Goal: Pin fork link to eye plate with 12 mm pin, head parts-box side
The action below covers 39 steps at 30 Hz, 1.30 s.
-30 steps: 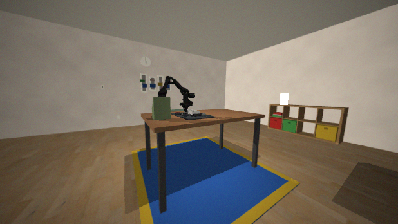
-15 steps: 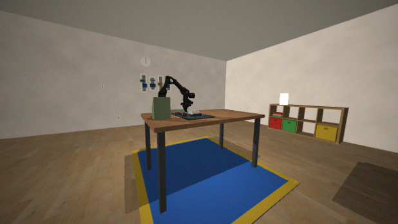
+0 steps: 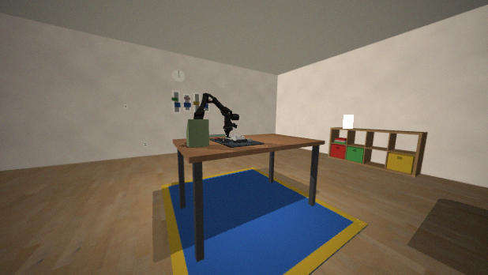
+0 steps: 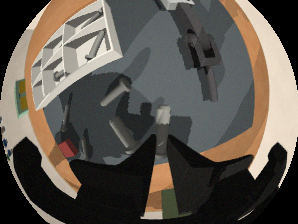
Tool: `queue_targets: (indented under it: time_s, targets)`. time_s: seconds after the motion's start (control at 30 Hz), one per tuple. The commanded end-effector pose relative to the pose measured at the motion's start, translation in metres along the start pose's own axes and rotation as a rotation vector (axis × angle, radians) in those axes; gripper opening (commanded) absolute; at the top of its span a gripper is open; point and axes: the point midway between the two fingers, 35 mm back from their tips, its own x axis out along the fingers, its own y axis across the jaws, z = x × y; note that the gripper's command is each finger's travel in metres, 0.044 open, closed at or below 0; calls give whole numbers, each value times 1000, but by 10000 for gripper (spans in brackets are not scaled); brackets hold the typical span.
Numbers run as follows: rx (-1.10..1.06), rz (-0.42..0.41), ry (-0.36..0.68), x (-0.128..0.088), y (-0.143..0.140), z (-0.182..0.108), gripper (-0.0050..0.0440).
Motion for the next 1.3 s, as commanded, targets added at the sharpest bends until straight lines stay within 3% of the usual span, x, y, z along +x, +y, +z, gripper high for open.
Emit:
queue_targets:
  time_s: [0.0,1.27]
  targets:
    - [43,0,-2,0,0,0,20]
    - [557,1,-2,-3,0,0,20]
